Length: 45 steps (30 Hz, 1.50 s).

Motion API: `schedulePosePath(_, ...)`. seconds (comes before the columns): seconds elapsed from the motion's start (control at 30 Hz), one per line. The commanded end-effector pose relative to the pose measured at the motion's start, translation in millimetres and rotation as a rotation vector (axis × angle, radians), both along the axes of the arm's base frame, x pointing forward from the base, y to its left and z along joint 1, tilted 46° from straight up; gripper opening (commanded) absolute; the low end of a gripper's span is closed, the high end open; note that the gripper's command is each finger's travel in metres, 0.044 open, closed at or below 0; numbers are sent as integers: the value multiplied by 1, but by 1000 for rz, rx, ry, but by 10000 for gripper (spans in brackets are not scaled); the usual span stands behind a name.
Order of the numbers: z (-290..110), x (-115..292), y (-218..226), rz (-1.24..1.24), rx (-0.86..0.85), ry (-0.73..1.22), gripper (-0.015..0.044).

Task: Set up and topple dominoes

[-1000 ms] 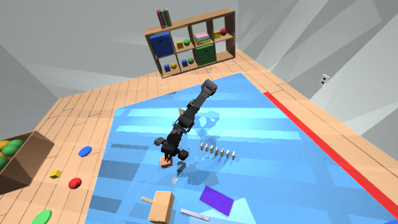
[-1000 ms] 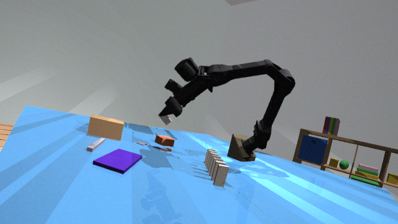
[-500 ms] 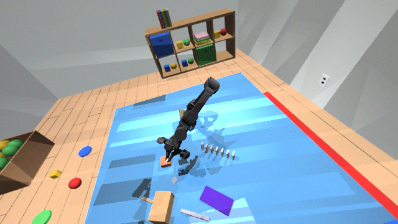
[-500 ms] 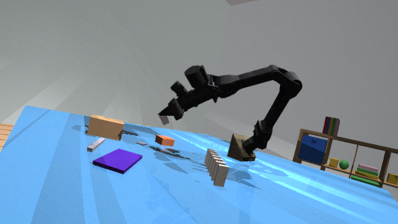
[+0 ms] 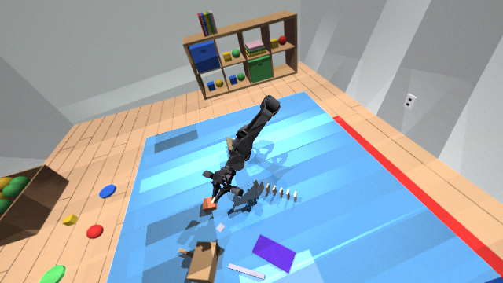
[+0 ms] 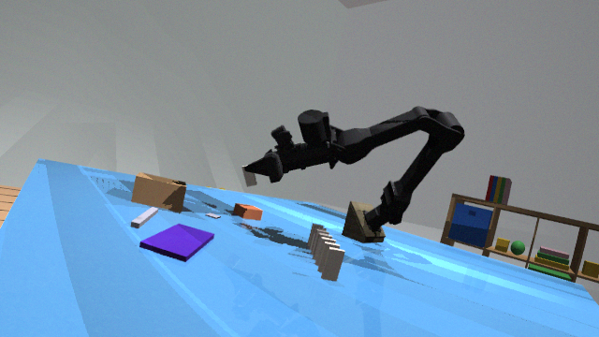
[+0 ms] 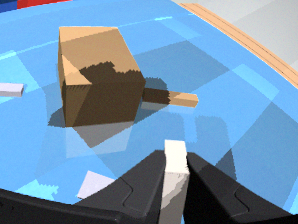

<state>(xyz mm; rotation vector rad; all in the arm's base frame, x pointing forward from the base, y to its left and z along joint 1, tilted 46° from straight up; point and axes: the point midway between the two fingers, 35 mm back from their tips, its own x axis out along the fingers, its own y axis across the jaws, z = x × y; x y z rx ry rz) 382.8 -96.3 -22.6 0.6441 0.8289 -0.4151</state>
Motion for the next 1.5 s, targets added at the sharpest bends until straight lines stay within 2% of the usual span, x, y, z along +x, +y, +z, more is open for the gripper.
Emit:
schedulePosePath(0.0, 4, -6, 4, -35, -12, -53, 20)
schedulePosePath(0.77, 44, -42, 16, -201, -26, -375, 20)
schedulePosePath(1.47, 44, -43, 17, -206, -25, -385, 20)
